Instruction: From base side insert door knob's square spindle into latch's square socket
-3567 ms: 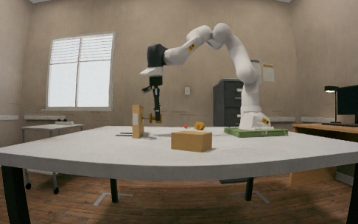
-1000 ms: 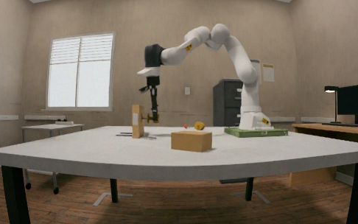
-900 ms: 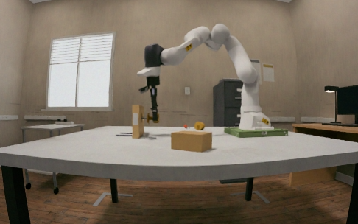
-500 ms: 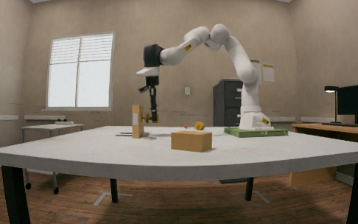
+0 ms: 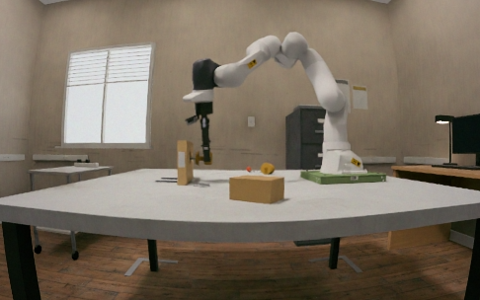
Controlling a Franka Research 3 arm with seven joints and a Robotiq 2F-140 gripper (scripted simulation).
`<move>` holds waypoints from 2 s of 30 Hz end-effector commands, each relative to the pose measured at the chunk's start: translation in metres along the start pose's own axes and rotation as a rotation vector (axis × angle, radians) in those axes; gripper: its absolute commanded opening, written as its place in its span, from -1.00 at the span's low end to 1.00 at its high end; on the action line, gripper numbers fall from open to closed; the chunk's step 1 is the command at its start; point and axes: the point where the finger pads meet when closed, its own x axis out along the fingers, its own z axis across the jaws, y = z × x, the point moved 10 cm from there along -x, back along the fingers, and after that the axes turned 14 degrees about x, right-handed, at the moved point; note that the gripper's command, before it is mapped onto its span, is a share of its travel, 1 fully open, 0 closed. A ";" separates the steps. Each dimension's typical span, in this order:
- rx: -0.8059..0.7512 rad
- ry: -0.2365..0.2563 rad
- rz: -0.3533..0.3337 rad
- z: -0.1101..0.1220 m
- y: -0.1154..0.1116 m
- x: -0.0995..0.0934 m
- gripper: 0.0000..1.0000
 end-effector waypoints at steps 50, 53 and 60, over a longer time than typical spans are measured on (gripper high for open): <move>-0.009 -0.004 0.005 -0.001 0.011 -0.002 -0.16; -0.009 -0.004 0.005 -0.002 0.012 -0.002 -0.16; -0.009 -0.004 0.005 -0.003 0.015 -0.002 -0.16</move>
